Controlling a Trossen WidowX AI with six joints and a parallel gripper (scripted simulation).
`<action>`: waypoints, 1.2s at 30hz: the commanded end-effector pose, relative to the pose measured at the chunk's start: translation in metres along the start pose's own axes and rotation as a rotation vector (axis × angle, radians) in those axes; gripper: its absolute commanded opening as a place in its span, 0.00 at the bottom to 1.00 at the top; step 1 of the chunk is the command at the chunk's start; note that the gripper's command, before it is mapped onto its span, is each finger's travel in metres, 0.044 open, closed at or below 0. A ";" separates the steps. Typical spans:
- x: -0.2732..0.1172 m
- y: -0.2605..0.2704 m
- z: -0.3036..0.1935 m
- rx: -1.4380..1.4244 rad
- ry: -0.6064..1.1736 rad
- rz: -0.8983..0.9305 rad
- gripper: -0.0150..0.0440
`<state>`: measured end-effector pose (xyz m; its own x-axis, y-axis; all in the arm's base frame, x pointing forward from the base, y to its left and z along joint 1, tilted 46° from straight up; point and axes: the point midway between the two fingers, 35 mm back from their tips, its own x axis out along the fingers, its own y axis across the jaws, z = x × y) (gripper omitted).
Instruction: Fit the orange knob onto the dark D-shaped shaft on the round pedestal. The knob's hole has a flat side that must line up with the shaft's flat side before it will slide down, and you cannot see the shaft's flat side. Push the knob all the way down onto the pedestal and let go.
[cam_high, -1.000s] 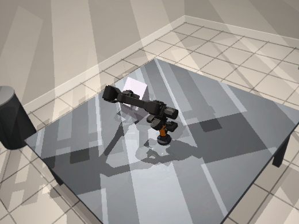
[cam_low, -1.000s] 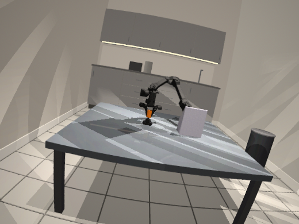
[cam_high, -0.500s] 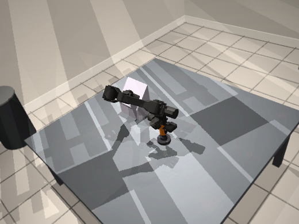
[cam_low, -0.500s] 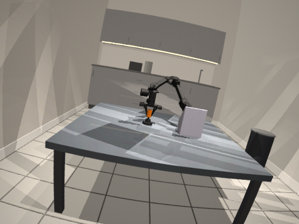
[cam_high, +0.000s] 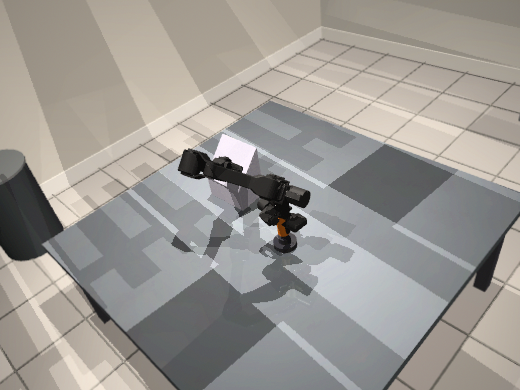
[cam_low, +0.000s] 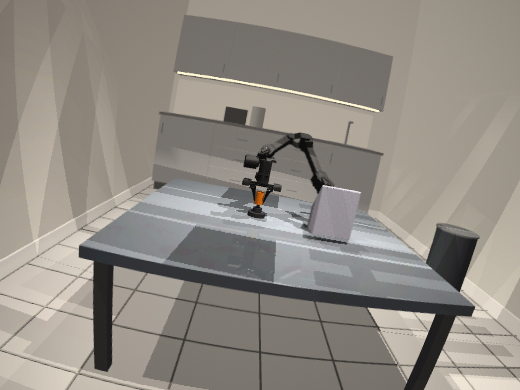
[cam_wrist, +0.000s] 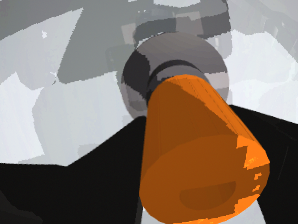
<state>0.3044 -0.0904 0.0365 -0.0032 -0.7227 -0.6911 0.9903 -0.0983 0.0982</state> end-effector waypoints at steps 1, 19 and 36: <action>0.000 0.000 0.000 0.007 0.001 0.001 0.25; -0.002 0.002 -0.001 0.216 0.001 0.001 0.25; 0.001 0.001 0.000 0.216 0.001 0.001 0.25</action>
<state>0.3050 -0.0905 0.0372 -0.0029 -0.7227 -0.6912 0.9386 -0.2405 0.2475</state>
